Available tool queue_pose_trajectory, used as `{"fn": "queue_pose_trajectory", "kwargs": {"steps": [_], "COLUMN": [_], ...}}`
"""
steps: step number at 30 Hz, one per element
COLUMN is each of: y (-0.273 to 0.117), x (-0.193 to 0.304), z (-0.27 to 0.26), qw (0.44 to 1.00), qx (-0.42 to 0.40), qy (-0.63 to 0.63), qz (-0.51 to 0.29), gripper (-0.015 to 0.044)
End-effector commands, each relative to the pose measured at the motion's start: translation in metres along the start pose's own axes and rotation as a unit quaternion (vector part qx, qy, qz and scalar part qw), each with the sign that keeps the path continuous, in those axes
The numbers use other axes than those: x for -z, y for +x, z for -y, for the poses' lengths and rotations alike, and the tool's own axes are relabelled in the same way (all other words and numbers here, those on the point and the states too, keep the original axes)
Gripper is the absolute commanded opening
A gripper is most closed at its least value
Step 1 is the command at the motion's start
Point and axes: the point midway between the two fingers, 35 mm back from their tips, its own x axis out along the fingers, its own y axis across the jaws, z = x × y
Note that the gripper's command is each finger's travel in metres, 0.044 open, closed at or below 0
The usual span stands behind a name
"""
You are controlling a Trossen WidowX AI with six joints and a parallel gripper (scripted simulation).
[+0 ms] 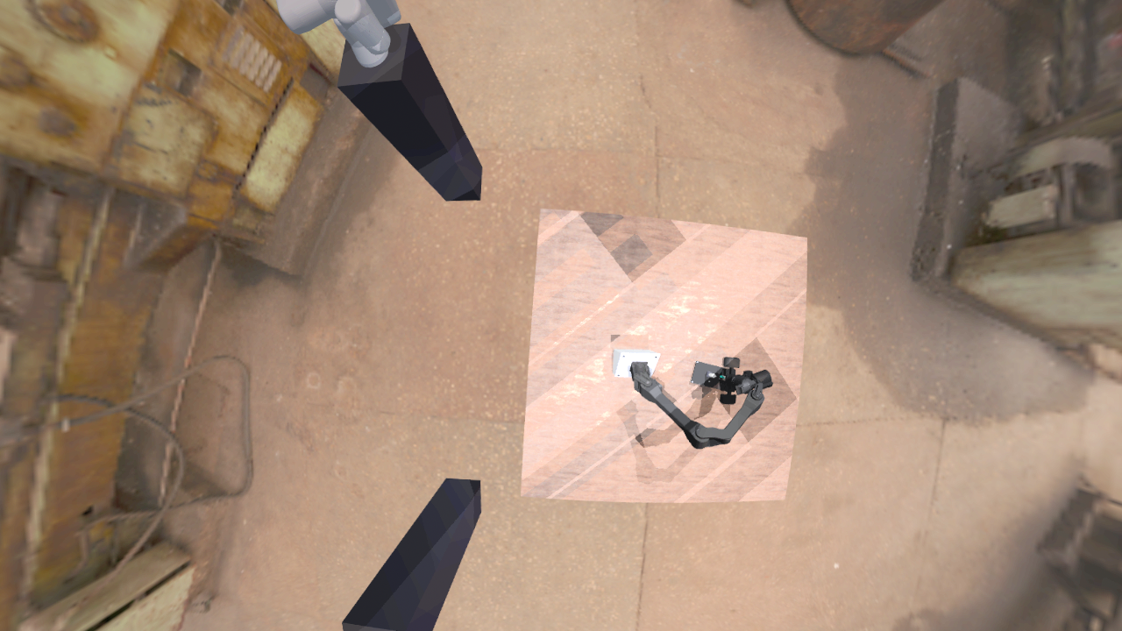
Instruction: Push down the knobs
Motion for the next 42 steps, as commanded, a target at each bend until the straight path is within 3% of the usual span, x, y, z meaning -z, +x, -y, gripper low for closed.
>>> {"fn": "queue_pose_trajectory", "kwargs": {"steps": [1,11,16,42], "y": [-0.017,-0.038,-0.018,0.003], "x": [-0.024,-0.046,-0.046,-0.047], "z": [-0.001,0.0,0.0,0.0], "qw": [1.0,1.0,1.0,1.0], "qx": [-0.003,-0.004,-0.003,-0.003], "qy": [0.004,0.005,0.005,0.005], "qz": [0.001,0.0,0.001,0.001], "gripper": [0.0,0.0,0.0,0.0]}}
